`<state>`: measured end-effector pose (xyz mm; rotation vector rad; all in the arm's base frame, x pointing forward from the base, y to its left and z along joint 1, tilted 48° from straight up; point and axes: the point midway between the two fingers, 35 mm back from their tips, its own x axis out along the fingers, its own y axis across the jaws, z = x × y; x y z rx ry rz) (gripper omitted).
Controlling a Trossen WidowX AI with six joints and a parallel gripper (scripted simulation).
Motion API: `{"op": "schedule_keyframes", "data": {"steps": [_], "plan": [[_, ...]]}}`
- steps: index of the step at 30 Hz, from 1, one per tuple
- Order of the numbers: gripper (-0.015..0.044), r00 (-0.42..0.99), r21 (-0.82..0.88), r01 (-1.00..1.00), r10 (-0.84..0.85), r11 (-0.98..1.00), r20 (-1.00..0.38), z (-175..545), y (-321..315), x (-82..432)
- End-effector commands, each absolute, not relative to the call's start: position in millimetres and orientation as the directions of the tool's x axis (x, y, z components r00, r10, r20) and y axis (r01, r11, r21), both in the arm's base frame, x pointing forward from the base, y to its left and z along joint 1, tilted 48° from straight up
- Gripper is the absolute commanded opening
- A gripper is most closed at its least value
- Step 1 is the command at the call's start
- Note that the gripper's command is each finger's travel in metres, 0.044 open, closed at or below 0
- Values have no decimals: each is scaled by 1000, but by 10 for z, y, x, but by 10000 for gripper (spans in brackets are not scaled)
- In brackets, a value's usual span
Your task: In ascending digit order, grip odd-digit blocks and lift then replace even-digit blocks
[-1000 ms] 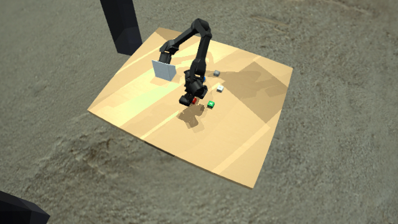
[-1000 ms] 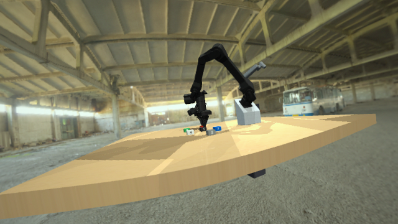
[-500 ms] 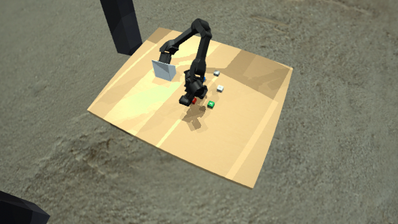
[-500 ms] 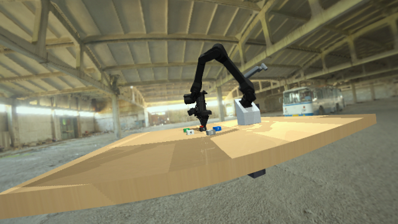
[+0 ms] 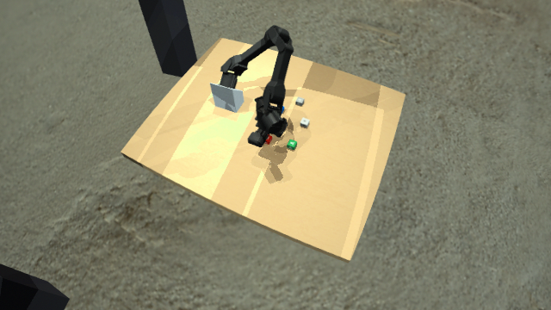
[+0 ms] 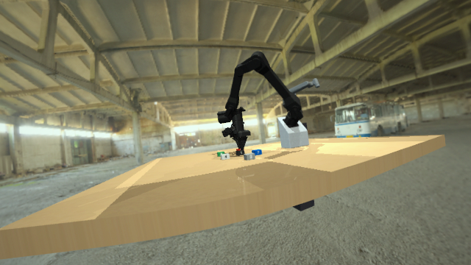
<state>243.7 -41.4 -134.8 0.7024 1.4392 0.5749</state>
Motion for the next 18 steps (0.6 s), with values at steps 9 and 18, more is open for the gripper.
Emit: {"op": "schedule_keyframes", "data": {"steps": [9,18], "plan": [[330,64,736,64,733,674,-677,-1352,-405,2435],[400,64,734,64,731,676,-679,-1129,-655,2416]]}}
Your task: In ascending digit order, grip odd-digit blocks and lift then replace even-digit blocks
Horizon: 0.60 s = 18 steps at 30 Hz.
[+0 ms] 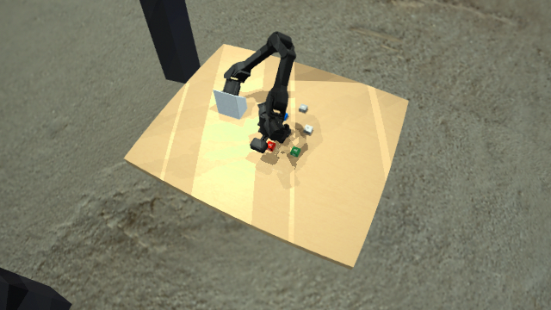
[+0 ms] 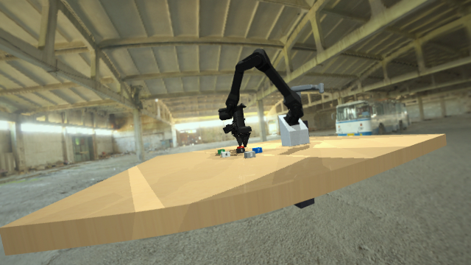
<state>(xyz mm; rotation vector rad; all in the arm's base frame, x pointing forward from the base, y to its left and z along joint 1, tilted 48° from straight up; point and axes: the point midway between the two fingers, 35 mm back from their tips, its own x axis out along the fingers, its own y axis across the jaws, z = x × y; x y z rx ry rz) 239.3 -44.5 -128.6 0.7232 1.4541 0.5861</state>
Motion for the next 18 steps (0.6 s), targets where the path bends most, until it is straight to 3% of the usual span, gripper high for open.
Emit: {"op": "schedule_keyframes", "data": {"steps": [1,9,18], "plan": [[400,64,734,64,731,676,-679,-1108,-677,2412],[400,69,727,66,724,683,-686,-927,-637,2531],[400,89,714,67,709,697,-700,292,-99,2952]]}}
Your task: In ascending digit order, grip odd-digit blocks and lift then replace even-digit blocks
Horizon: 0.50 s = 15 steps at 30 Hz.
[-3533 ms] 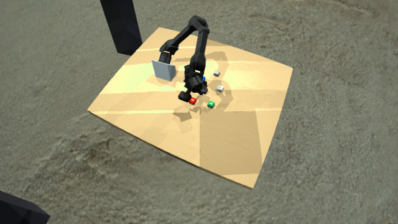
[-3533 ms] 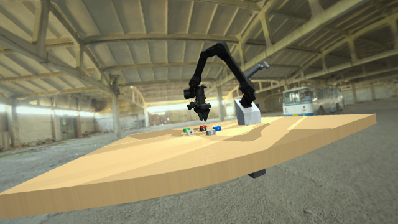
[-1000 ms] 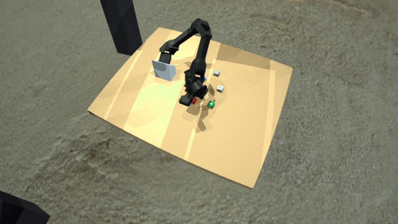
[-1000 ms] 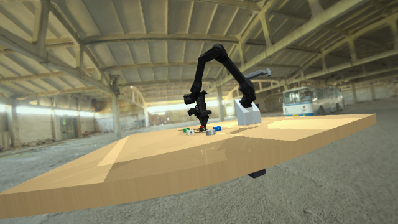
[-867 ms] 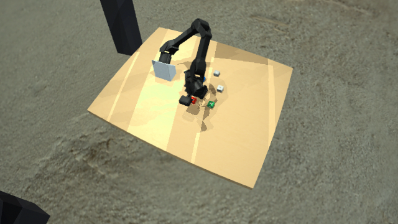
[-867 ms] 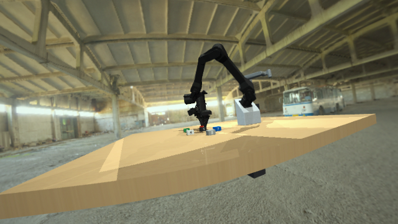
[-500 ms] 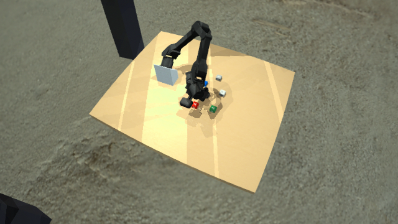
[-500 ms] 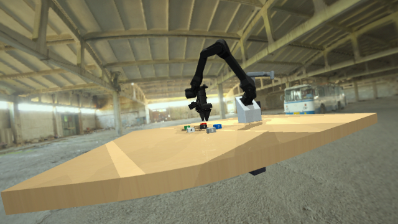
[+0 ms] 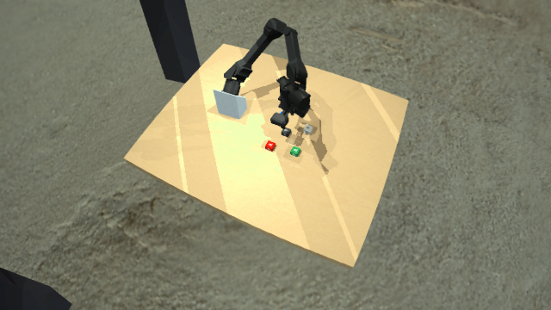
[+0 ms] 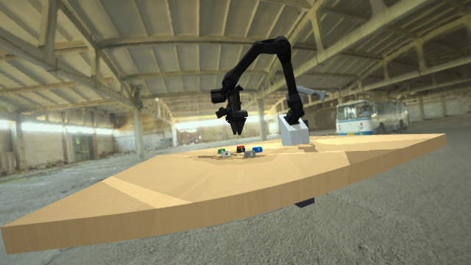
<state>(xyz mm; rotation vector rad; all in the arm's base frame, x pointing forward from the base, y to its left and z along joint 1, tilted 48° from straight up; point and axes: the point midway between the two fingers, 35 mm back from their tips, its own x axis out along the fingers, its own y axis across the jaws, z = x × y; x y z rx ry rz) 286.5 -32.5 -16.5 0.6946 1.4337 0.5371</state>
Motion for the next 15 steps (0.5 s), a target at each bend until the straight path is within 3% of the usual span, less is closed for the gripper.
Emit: {"op": "schedule_keyframes", "data": {"steps": [1,9,15], "plan": [[400,87,715,67,710,696,-699,444,-11,2956],[400,68,736,67,733,674,-677,1527,686,2663],[400,62,742,66,740,667,-670,1729,820,2532]]}}
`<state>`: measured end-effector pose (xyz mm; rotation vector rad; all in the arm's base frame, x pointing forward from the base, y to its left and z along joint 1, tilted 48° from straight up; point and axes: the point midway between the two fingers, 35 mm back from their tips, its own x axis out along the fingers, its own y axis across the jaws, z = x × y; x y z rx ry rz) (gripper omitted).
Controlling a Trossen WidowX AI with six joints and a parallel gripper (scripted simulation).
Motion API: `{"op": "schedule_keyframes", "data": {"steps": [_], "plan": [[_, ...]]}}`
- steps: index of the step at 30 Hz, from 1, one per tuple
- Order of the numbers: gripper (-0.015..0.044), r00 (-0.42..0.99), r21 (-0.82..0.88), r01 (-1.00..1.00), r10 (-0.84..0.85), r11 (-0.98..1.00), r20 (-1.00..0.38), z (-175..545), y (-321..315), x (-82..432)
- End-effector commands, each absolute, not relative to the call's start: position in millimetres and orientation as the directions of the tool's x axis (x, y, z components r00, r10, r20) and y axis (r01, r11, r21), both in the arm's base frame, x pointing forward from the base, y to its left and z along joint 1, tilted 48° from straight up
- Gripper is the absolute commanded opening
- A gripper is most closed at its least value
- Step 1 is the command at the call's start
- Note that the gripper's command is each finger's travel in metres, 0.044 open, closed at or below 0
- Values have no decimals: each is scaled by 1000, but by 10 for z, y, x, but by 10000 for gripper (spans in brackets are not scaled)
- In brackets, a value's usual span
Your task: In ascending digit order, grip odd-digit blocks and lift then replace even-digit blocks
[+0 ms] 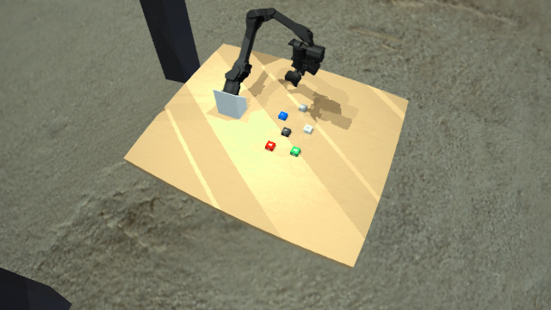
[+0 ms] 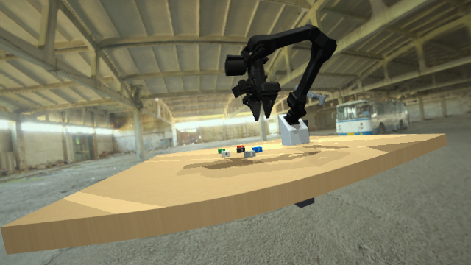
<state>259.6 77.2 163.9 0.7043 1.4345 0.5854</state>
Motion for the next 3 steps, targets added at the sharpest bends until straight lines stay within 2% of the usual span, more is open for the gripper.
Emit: {"op": "schedule_keyframes", "data": {"steps": [1,3], "plan": [[400,62,742,66,740,667,-670,1729,820,2532],[400,62,742,66,740,667,-670,1729,820,2532]]}}
